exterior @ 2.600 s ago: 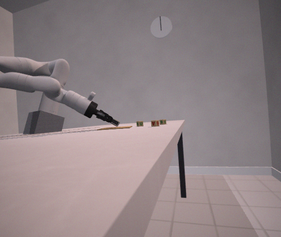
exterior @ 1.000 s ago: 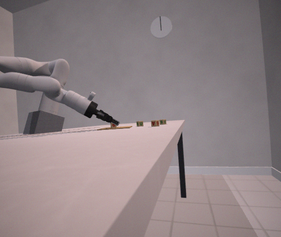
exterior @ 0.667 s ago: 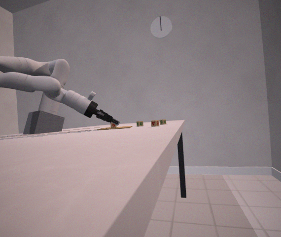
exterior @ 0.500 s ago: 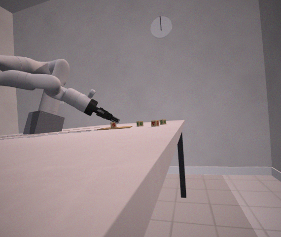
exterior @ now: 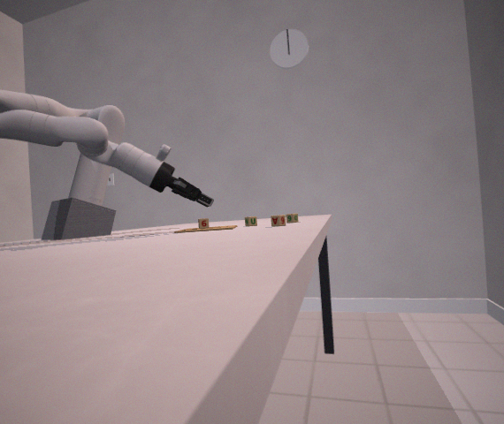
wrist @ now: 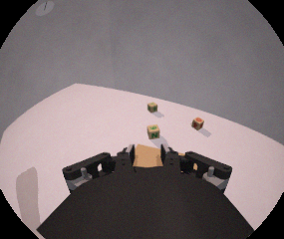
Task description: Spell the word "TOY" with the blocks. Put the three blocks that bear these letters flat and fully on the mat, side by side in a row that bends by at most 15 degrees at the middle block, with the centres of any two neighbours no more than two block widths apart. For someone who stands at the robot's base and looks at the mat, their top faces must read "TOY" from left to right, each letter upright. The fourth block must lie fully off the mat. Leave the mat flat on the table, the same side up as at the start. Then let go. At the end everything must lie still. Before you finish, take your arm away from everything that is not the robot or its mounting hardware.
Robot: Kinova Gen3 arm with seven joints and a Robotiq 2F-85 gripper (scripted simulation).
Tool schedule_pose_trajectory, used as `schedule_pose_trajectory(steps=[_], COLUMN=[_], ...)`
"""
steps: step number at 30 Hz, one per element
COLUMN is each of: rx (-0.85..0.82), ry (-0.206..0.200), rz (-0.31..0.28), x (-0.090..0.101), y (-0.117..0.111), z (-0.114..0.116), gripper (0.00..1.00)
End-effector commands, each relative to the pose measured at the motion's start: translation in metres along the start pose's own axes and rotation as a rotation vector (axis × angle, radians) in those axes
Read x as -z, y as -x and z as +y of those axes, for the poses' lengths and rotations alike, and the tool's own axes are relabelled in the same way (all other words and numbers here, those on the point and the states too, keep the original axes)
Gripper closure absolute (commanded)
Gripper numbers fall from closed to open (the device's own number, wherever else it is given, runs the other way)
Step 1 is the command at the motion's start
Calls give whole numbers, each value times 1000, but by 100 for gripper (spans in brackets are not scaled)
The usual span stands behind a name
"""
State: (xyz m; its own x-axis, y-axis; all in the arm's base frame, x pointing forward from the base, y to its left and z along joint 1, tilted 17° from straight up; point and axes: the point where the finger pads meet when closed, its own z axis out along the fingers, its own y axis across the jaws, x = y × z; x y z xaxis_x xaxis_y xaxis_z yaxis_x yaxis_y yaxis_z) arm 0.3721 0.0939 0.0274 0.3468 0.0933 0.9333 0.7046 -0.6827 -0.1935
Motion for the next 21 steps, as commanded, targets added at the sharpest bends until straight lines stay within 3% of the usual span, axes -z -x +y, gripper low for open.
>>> schedule_pose_trajectory(steps=[1, 10, 21], rx=[7, 7, 6], ry=[2, 0, -2], rz=[-5, -19, -122], x=[2, 2, 3], y=[0, 0, -3], z=[1, 1, 1], gripper=[59, 59, 59])
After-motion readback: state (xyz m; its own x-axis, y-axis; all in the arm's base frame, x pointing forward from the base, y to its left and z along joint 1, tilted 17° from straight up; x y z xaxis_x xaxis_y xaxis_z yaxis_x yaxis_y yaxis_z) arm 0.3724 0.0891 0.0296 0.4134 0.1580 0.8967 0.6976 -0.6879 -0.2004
